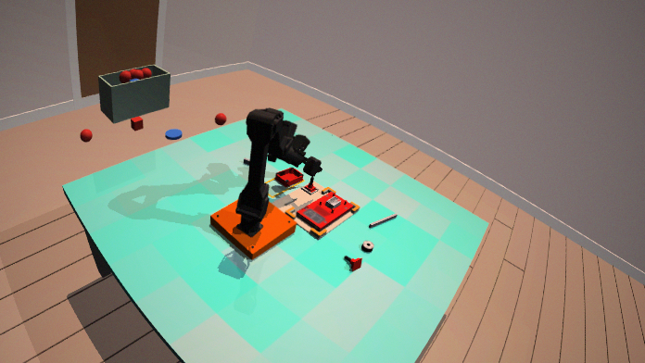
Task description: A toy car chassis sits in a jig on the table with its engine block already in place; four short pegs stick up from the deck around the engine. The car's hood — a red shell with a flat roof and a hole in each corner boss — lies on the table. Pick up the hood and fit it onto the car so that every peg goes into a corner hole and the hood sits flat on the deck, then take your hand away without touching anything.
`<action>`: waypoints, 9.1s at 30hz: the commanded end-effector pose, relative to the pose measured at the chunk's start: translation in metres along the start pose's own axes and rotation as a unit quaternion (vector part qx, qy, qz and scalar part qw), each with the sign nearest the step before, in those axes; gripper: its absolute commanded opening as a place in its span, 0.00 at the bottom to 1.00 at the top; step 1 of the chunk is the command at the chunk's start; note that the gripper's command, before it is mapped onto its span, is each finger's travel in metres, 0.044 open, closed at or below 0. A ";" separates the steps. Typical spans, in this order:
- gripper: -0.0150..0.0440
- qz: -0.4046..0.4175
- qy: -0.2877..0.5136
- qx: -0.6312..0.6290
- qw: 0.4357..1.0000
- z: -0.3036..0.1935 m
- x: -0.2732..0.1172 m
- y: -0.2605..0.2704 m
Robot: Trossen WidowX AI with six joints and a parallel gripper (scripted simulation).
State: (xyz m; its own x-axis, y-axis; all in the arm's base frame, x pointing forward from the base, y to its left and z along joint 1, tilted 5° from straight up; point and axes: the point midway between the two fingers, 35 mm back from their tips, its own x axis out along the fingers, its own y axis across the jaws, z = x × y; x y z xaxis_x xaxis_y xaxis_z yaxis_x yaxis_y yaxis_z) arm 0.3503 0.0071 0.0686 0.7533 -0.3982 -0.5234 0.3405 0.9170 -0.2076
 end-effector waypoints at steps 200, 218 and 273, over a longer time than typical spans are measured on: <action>0.25 0.095 -0.008 0.046 0.994 -0.037 -0.010 0.086; 0.25 0.095 -0.008 0.046 0.994 -0.017 -0.024 0.079; 0.25 0.082 -0.048 -0.391 0.915 -0.020 -0.023 0.079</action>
State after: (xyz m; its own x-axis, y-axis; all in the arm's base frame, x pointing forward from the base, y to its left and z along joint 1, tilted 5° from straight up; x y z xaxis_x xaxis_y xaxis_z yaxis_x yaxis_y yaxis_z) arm 0.3483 0.0885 0.0479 0.8168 -0.2207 -0.5330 -0.2259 0.7278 -0.6475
